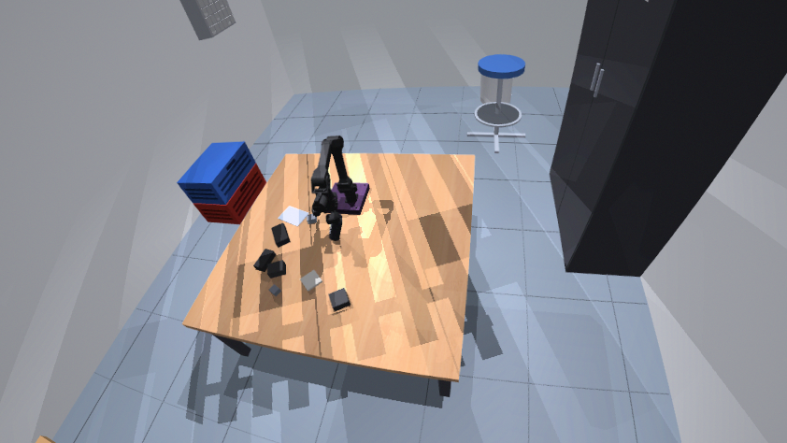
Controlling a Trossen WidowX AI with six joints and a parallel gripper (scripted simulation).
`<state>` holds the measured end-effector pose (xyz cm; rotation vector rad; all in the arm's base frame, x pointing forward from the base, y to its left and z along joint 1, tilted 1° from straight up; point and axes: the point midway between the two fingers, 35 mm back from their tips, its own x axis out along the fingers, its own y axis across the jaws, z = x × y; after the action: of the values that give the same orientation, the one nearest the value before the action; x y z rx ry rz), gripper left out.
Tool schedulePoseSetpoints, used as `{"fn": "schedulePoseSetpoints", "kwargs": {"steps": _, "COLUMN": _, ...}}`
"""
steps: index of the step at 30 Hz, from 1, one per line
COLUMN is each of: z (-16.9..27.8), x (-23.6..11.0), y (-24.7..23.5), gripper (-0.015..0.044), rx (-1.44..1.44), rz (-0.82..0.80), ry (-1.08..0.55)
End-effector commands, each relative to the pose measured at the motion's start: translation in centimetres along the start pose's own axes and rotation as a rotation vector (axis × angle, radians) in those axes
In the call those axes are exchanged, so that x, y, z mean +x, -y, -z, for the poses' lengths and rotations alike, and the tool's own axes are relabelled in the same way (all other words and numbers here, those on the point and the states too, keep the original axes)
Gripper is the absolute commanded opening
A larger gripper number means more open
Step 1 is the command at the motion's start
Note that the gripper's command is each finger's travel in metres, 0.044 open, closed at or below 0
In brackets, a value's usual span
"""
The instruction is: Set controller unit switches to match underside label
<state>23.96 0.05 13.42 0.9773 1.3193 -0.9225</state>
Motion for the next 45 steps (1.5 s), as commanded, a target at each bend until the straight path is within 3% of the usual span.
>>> {"fn": "schedulePoseSetpoints", "kwargs": {"steps": 1, "z": -0.7, "x": 0.3, "y": 0.1, "gripper": 0.0336, "rx": 0.001, "rz": 0.017, "ry": 0.011}}
{"fn": "schedulePoseSetpoints", "kwargs": {"steps": 45, "z": -2.1, "x": -0.1, "y": 0.0, "gripper": 0.0338, "rx": 0.001, "rz": 0.017, "ry": 0.012}}
